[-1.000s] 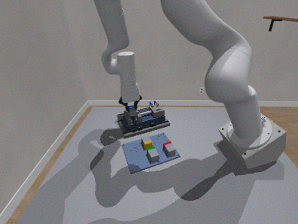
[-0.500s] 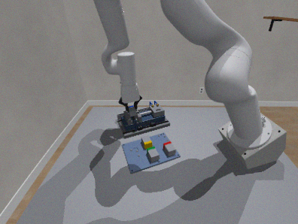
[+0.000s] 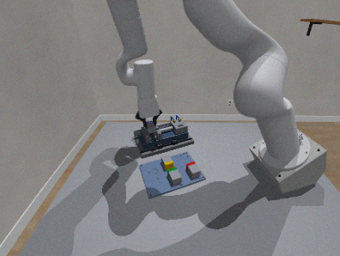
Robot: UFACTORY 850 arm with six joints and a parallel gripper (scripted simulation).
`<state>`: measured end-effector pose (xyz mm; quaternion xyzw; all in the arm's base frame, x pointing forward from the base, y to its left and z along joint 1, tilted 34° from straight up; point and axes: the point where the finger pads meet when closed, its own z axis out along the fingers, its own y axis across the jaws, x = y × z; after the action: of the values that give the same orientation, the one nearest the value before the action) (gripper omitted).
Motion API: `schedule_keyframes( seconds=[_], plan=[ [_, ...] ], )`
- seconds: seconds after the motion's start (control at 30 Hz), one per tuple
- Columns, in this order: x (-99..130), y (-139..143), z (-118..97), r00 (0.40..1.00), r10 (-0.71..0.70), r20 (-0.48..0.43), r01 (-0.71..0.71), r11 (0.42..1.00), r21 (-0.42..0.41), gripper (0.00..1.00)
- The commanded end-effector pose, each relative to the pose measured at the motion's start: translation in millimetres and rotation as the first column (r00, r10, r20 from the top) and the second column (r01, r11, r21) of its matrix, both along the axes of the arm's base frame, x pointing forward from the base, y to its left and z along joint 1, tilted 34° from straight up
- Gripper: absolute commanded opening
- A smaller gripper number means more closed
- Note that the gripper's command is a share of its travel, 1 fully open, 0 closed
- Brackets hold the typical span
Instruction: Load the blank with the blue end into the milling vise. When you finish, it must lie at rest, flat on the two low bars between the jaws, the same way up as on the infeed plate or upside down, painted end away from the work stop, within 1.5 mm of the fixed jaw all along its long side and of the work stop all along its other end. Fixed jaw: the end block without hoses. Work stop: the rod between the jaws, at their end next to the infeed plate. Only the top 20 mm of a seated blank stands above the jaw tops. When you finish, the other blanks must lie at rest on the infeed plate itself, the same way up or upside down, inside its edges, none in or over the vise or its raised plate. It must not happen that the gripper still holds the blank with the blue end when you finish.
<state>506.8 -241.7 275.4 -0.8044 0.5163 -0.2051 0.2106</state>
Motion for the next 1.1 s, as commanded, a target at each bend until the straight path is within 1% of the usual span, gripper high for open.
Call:
schedule_keyframes(
  seconds=[0.0, 1.07],
  plan=[
    [0.4, -0.5, 0.8, 1.000, 0.000, 0.001, 0.000, 1.000, -0.001, 0.00],
    [2.0, -0.1, -1.7, 1.000, 0.000, 0.001, 0.000, 1.000, -0.001, 0.00]
  ],
)
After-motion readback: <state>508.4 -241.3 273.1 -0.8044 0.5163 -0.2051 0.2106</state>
